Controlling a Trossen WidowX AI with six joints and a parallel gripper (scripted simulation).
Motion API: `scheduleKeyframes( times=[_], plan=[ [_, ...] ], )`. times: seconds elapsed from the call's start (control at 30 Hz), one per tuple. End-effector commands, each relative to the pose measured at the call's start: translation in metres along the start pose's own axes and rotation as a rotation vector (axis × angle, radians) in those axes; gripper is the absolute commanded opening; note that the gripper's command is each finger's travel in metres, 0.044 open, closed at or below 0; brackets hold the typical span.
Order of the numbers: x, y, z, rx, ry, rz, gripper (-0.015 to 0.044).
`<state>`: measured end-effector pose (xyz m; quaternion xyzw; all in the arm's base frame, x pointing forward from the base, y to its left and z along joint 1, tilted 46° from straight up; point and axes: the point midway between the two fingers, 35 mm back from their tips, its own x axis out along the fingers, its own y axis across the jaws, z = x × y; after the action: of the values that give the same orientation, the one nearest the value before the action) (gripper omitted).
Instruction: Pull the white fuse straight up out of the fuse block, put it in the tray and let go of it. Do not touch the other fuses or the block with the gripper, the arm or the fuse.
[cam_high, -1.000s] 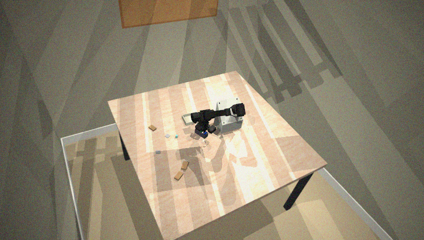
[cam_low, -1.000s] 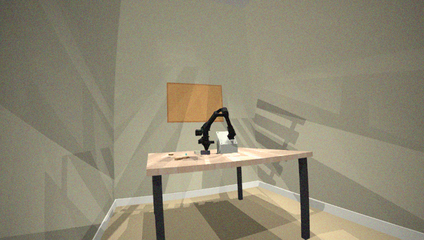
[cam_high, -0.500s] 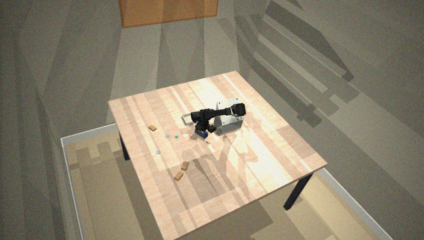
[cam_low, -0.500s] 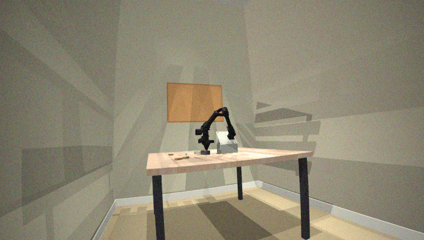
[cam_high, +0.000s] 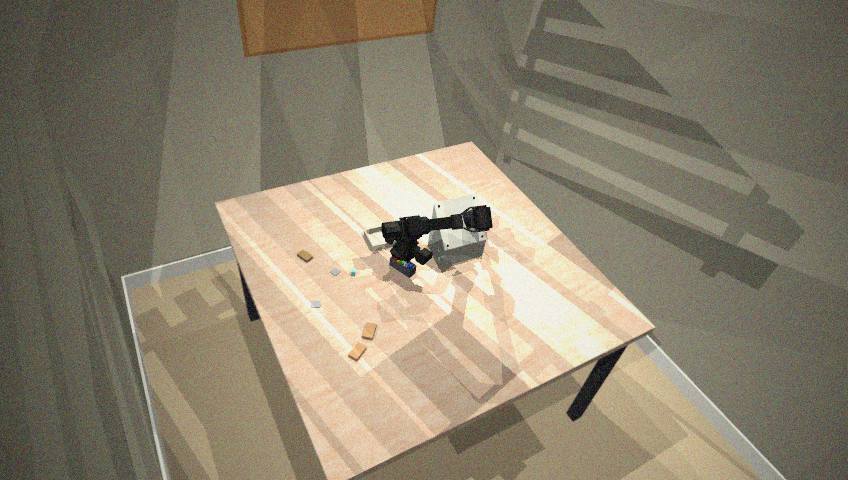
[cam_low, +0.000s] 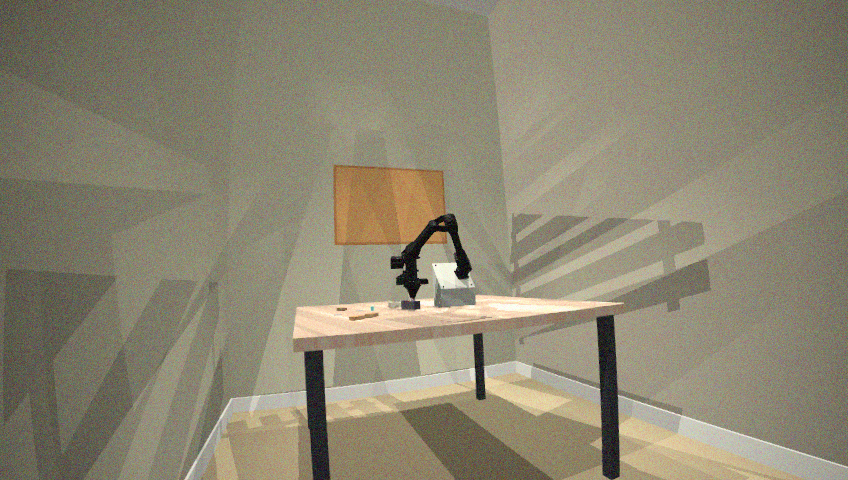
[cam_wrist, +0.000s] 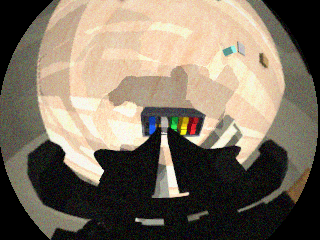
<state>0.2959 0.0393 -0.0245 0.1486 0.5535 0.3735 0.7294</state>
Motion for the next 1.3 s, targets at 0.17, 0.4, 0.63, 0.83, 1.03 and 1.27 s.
scheduleKeyframes(
  times=[0.17, 0.4, 0.63, 0.83, 1.03, 1.27],
  plan=[
    [-0.006, -0.001, 0.0, -0.001, -0.002, -0.003, 0.0],
    [-0.009, -0.001, 0.0, -0.001, -0.002, -0.002, 0.0],
    [-0.013, -0.001, 0.0, 0.0, -0.003, -0.002, 0.0],
    [-0.016, -0.001, 0.0, 0.0, -0.003, -0.002, 0.0],
    [-0.019, -0.001, 0.0, 0.0, -0.003, -0.001, 0.0],
    [-0.022, 0.0, 0.0, 0.0, -0.004, -0.001, 0.0]
  ],
)
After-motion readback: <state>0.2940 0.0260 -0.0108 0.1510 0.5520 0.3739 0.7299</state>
